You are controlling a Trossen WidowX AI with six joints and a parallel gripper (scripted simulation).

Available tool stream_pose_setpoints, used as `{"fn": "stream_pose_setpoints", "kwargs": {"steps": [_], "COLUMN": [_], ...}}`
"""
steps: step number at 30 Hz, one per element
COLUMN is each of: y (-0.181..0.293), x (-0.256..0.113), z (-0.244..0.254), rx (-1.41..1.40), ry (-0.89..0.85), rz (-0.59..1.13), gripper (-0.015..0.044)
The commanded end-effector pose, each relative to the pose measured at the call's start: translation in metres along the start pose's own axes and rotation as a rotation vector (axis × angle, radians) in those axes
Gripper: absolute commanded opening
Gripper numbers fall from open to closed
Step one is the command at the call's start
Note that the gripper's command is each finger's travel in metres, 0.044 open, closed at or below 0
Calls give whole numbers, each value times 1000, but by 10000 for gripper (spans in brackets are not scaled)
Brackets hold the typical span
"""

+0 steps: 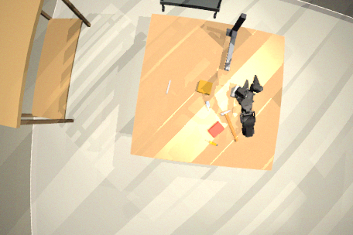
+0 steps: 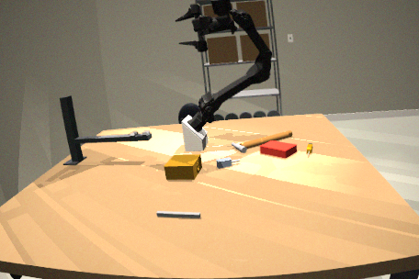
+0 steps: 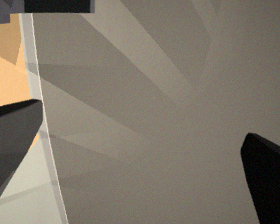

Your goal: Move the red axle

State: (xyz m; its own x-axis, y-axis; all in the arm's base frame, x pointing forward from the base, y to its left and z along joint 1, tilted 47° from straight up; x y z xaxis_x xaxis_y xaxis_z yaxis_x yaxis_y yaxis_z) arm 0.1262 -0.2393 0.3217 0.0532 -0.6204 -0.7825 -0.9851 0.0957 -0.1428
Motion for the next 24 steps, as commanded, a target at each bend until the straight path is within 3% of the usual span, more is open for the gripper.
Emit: {"fn": "stream_pose_setpoints", "kwargs": {"steps": [1,6,12,18,24], "y": [-41,-72,-90,-89,-69], "x": [15,15,4,-18,-45], "z": [56,117,194,267,331], "rx": [162,315,506,668,794], "ry": [-235,-487,-802,-1042,-1142], "rz": [-105,-121,19,317,737], "gripper": [440,440,440,440,440]}}
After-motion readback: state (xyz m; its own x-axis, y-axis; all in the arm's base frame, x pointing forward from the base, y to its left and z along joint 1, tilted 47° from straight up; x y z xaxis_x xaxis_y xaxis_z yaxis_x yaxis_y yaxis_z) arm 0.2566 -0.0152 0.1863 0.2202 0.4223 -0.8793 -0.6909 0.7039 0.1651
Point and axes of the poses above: the point midway between the two fingers, 35 mm back from their tips, its own x axis out along the fingers, its own z axis across the jaws, y = z × x, the point moved 3 cm from there along -x, back along the fingers, and after that the axes turned 9 degrees about x, right-handed, at the moved point
